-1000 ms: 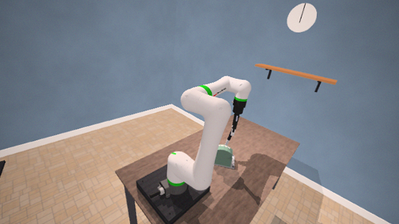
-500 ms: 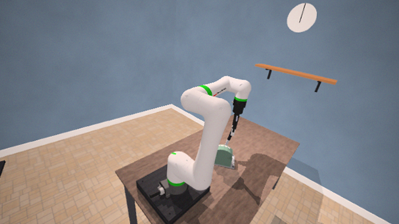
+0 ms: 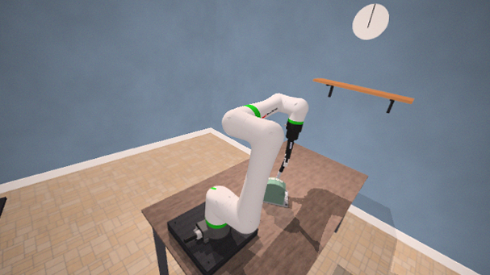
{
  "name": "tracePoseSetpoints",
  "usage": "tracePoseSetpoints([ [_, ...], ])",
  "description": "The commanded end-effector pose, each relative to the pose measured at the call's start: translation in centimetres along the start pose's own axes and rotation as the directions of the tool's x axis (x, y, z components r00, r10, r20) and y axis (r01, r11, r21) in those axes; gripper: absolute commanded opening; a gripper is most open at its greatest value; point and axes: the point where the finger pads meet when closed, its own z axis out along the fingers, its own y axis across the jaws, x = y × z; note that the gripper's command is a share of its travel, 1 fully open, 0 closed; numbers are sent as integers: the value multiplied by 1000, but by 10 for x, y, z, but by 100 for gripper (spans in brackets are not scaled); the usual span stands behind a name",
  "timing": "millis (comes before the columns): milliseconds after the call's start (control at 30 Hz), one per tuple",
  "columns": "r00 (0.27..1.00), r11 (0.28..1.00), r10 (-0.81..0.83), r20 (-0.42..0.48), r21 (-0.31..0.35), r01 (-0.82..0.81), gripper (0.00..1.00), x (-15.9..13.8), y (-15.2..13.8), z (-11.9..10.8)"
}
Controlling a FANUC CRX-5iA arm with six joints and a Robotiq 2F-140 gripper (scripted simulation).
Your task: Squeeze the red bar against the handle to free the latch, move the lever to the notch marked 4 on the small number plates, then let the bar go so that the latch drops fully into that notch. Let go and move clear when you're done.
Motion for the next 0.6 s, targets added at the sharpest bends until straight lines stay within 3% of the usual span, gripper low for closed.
tracePoseSetpoints([
  [0, 1000, 1000, 0, 0, 0, 0, 0, 0, 0, 0],
  [567, 1000, 1000, 0, 0, 0, 0, 0, 13, 0, 3],
])
